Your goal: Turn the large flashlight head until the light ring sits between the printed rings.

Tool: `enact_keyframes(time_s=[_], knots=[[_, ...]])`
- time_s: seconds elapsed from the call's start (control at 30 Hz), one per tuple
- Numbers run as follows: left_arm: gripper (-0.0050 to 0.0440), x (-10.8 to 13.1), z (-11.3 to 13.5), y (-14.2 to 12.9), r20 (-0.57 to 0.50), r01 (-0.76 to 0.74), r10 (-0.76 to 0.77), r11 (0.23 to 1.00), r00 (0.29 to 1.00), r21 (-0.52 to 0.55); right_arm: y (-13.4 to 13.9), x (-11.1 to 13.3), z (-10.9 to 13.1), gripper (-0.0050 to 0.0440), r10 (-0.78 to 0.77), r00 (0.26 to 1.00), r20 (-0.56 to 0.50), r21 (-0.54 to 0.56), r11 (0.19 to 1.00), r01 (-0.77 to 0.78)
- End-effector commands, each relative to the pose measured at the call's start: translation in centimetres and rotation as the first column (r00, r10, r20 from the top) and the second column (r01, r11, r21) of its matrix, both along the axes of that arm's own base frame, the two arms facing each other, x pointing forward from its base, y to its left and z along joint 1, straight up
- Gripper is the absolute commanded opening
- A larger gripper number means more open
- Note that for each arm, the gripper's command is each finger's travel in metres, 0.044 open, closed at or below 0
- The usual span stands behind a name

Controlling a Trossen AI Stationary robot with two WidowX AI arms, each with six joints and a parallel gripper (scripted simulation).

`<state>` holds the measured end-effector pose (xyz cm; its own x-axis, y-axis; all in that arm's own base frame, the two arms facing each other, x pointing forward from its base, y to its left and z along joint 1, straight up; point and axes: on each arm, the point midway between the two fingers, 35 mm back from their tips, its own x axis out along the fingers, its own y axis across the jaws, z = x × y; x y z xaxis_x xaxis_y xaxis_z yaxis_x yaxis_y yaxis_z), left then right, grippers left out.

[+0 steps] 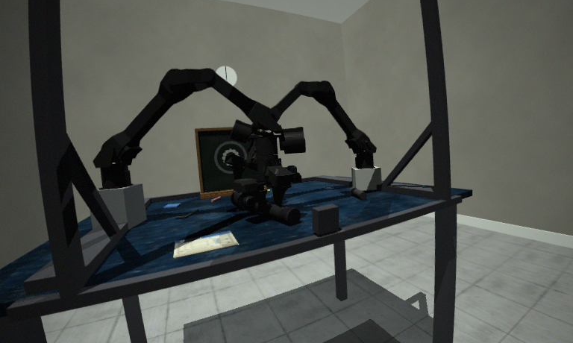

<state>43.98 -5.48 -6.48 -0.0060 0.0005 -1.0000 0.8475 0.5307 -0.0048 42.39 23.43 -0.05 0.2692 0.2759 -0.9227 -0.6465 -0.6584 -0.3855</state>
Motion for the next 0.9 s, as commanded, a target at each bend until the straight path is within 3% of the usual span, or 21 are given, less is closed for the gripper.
enact_keyframes(time_s=[0.0, 0.83, 0.87], knots=[[0.0130, 0.7, 1.5, -0.2, 0.034, -0.011, 0.011, 1.000, 0.999, -0.010, 0.5, 0.7, 0.6, 0.0337, -0.002, 1.000, 0.026, 0.016, 1.000, 0.002], [0.0130, 0.7, 1.5, -0.2, 0.034, -0.011, 0.011, 1.000, 0.999, -0.010, 1.3, 1.7, -2.0, 0.0337, -0.005, 1.000, 0.028, 0.015, 1.000, 0.005], [0.0130, 0.7, 1.5, -0.2, 0.034, -0.011, 0.011, 1.000, 0.999, -0.010, 1.3, 1.7, -2.0, 0.0226, -0.006, 1.000, 0.029, 0.015, 1.000, 0.005]])
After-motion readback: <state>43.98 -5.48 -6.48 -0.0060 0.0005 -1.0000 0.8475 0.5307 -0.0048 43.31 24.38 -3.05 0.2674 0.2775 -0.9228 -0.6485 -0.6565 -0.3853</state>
